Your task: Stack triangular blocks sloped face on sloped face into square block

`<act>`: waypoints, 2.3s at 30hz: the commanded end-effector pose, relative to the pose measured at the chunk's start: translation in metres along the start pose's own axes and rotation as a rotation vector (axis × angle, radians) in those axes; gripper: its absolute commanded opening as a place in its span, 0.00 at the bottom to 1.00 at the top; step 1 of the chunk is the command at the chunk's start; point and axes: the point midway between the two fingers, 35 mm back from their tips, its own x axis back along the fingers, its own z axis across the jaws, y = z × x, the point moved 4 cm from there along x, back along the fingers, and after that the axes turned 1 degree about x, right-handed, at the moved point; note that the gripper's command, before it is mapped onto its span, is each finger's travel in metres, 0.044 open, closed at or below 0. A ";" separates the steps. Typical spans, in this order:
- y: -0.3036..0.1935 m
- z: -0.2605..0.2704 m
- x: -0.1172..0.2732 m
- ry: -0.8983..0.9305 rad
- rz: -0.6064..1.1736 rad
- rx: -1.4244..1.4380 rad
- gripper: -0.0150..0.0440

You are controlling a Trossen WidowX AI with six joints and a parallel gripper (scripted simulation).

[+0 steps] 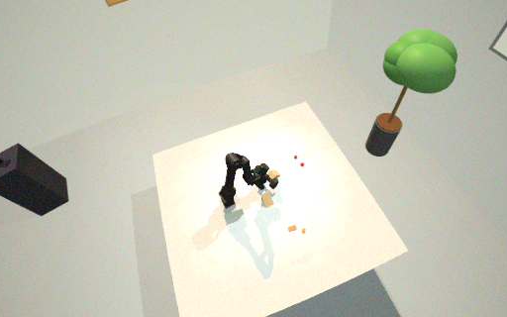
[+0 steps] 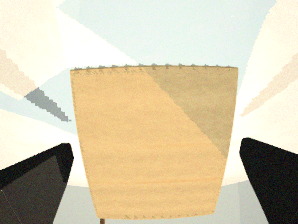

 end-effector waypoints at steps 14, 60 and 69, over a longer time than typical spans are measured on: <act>-0.001 0.001 -0.005 0.001 0.006 0.000 0.91; -0.074 0.002 0.066 0.002 0.008 0.001 0.25; -0.074 0.002 0.066 0.002 0.008 0.001 0.25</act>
